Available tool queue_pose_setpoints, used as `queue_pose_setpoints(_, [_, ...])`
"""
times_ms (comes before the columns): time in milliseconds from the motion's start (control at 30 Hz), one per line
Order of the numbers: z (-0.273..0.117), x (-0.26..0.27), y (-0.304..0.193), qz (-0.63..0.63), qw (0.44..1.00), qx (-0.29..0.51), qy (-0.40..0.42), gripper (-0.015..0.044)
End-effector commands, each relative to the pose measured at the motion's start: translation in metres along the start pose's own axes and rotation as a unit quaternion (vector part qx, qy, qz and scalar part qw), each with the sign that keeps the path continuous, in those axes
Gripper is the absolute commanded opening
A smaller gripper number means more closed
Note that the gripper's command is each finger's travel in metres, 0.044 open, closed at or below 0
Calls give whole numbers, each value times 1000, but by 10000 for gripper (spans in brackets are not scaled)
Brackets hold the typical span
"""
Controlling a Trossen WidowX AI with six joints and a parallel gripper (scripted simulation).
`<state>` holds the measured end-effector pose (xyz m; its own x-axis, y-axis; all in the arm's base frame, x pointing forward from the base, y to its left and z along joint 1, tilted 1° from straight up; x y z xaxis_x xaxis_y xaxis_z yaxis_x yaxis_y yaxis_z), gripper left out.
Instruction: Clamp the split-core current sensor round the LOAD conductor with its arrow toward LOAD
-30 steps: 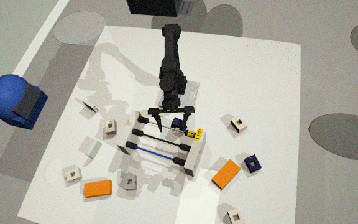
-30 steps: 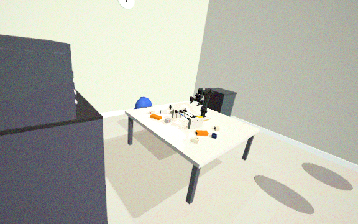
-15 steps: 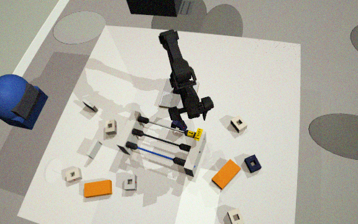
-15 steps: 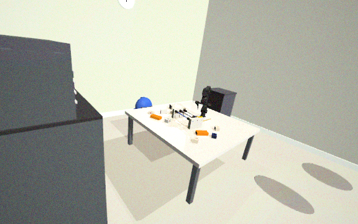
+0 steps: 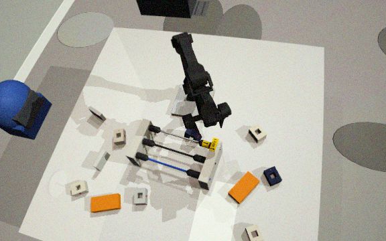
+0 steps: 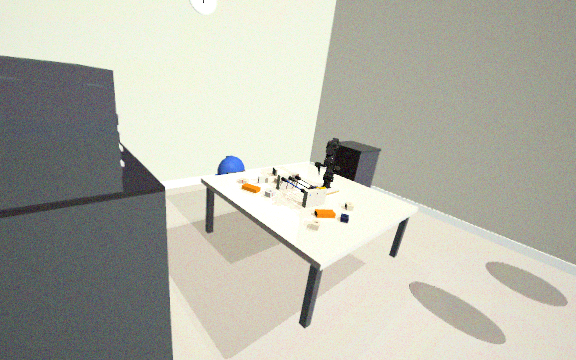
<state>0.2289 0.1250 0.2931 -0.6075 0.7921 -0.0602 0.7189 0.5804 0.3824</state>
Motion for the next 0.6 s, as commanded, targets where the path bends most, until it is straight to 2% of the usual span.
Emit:
queue_pose_setpoints(0, [-2,0,1,1,1000,-3,2,440])
queue_pose_setpoints(67, [3,-6,-4,33,999,14,-1,440])
queue_pose_setpoints(133, [16,-21,-20,122,991,61,-10,440])
queue_pose_setpoints(300, [42,-56,-69,352,918,177,-43,440])
queue_pose_setpoints(567, [47,-59,-77,381,903,192,-48,440])
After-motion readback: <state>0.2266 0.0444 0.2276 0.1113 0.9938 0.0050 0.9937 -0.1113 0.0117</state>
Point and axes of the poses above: the point midway between the two fingers, 35 mm back from their tips, its own z axis out along the fingers, its own x axis across the jaws, y = z × x, the point moved 9 cm from there along -z, back along the fingers, and after that the axes turned 9 degrees about -z, right-handed, at the moved point
